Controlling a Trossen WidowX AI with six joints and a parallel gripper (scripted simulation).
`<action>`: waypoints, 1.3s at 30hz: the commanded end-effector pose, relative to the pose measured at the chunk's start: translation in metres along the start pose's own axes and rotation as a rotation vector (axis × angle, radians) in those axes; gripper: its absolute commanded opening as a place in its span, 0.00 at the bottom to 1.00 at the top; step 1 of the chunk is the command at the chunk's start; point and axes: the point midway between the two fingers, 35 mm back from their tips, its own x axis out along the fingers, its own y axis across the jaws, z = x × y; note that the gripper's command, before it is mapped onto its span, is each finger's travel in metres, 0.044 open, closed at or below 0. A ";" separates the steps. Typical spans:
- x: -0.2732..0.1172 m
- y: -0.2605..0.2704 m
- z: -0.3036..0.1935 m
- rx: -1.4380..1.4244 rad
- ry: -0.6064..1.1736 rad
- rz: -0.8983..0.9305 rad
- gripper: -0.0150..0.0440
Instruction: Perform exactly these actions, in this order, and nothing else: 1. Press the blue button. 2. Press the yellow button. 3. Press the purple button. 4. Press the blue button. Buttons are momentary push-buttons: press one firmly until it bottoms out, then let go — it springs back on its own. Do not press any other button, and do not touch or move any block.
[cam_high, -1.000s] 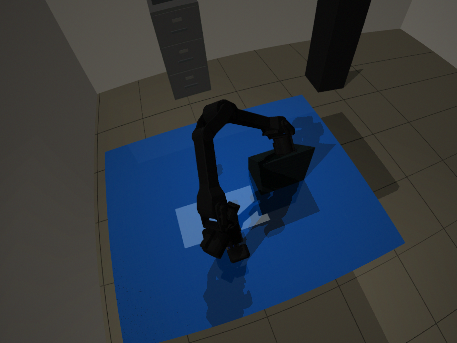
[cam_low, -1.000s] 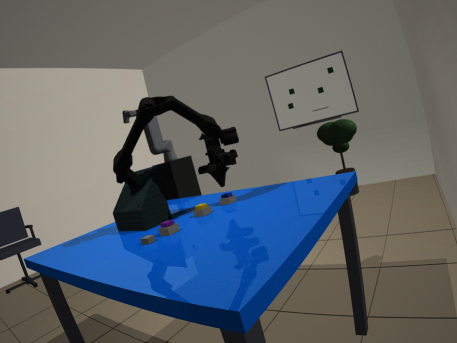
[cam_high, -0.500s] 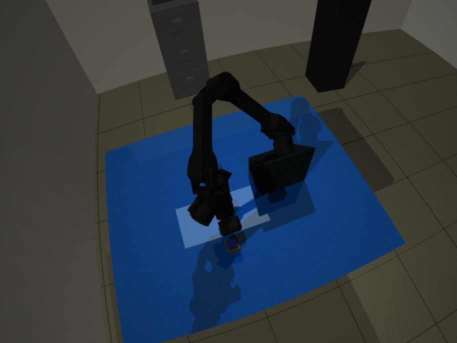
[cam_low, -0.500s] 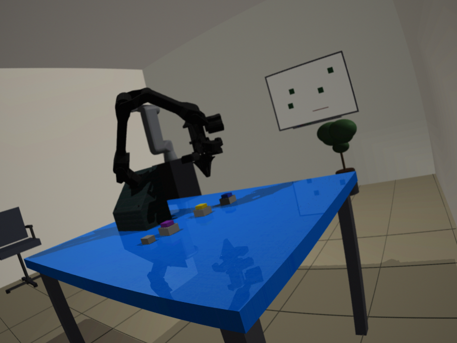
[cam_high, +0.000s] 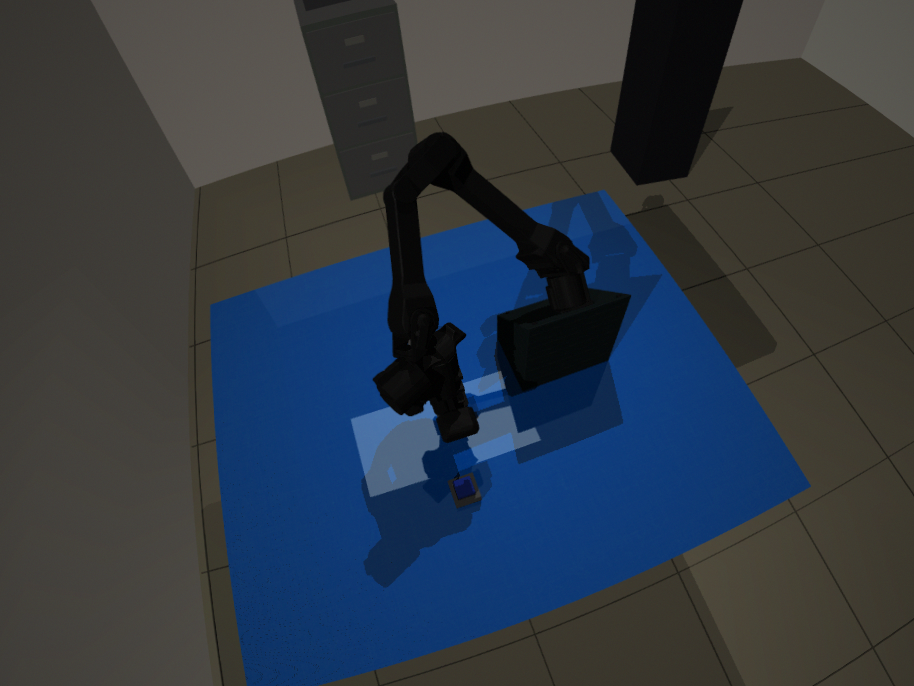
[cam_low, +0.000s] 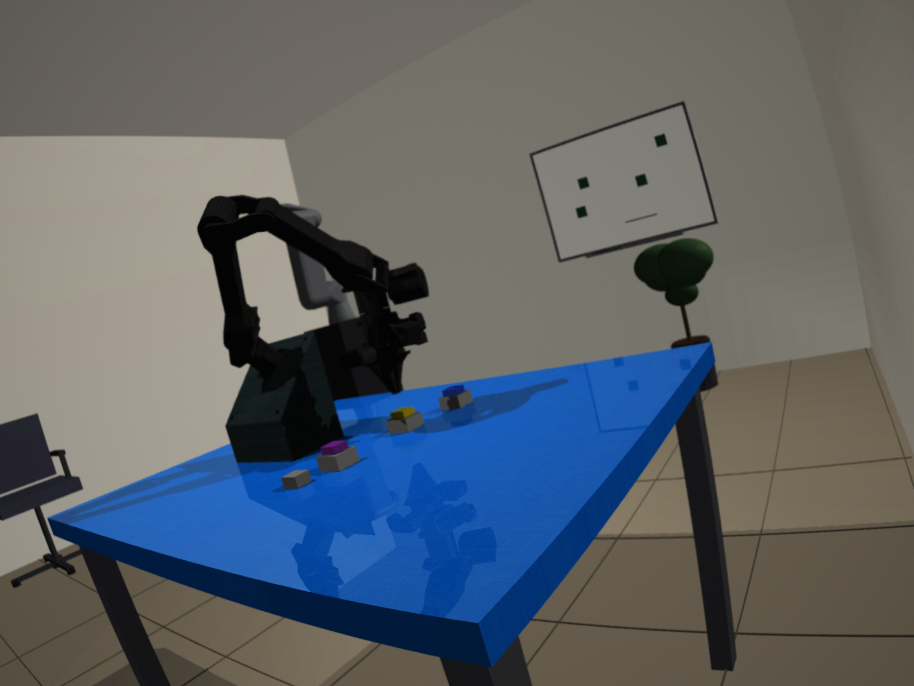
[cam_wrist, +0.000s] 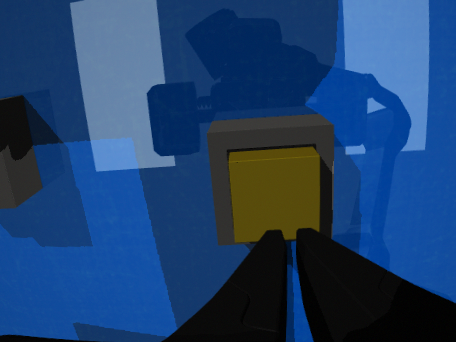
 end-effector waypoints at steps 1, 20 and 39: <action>0.007 0.001 -0.002 -0.015 -0.007 -0.006 0.29; 0.037 0.001 -0.002 -0.015 -0.007 -0.008 0.29; 0.039 0.000 -0.002 -0.015 -0.007 -0.008 0.29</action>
